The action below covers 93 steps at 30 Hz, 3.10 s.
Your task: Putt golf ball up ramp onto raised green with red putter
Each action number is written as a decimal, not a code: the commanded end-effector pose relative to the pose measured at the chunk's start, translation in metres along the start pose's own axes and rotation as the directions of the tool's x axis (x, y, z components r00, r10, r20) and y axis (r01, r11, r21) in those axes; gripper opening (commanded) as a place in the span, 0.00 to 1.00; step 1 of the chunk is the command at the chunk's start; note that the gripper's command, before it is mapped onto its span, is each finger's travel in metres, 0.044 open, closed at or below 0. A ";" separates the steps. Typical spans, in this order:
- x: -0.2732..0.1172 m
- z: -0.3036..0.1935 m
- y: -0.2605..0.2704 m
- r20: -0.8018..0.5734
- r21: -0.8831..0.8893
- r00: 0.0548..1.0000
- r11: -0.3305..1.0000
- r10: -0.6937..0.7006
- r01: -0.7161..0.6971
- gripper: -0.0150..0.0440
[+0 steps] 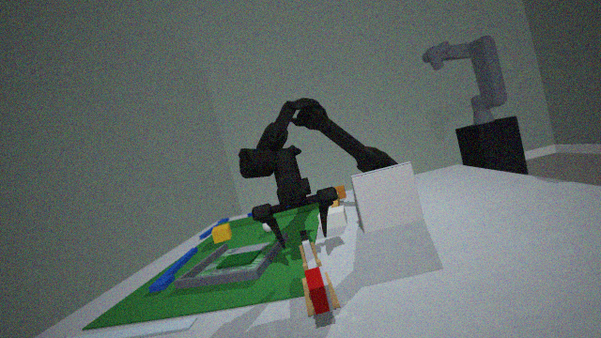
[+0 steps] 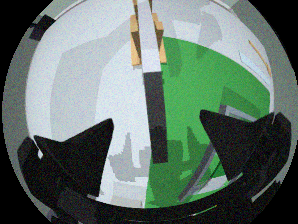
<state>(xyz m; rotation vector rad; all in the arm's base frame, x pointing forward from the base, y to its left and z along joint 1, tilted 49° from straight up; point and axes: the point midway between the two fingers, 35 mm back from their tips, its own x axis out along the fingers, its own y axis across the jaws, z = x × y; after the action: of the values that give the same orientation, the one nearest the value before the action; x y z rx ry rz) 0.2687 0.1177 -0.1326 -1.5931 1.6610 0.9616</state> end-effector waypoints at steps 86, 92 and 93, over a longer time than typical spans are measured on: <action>-0.144 -0.121 -0.007 -0.044 0.587 0.995 0.803 -0.094 0.102 0.25; -0.156 -0.153 -0.001 -0.060 0.697 0.992 0.706 -0.113 0.123 0.25; -0.157 -0.158 0.000 -0.063 0.714 0.991 0.689 -0.116 0.126 0.25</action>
<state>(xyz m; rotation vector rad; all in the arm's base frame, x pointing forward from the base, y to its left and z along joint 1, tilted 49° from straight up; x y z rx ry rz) 0.2883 0.0759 0.0729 -1.1672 1.6357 0.2146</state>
